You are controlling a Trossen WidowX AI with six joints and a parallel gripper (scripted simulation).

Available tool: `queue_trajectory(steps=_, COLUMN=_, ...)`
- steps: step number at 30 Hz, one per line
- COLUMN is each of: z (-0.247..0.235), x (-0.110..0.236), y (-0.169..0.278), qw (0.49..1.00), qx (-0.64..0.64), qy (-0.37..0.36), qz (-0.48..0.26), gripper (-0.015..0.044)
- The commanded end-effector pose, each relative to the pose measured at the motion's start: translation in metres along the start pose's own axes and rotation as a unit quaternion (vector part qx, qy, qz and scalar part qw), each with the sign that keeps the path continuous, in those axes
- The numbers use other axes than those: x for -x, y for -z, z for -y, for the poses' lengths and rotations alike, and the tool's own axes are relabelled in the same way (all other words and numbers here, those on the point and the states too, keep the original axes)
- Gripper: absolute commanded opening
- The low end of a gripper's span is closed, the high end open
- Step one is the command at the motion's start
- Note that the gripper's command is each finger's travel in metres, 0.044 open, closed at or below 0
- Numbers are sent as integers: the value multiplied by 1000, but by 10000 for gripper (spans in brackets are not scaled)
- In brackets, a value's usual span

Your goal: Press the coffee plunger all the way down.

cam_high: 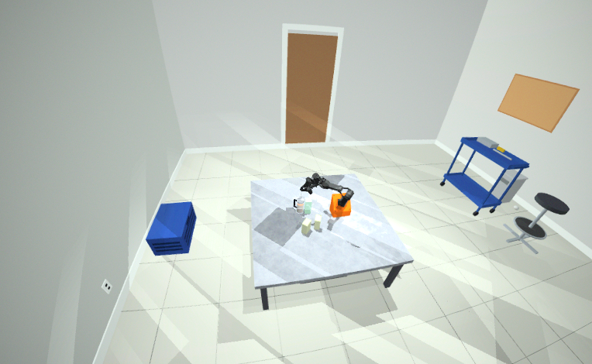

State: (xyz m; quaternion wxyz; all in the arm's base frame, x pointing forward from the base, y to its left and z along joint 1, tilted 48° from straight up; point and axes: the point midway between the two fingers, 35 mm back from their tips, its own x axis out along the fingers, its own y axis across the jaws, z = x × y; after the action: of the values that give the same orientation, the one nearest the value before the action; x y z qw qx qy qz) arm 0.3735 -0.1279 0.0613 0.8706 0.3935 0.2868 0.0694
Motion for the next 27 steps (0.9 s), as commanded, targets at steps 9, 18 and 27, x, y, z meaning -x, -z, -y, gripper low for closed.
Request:
queue_trajectory(steps=9, z=1, x=0, y=0, qw=1000, qx=-2, qy=3, qz=1, gripper=123)
queue_trajectory(steps=18, z=2, x=-8, y=7, qw=1000, qx=-2, qy=3, qz=0, gripper=123)
queue_trajectory(steps=27, z=4, x=-17, y=19, qw=1000, qx=-1, qy=4, qz=-1, gripper=123)
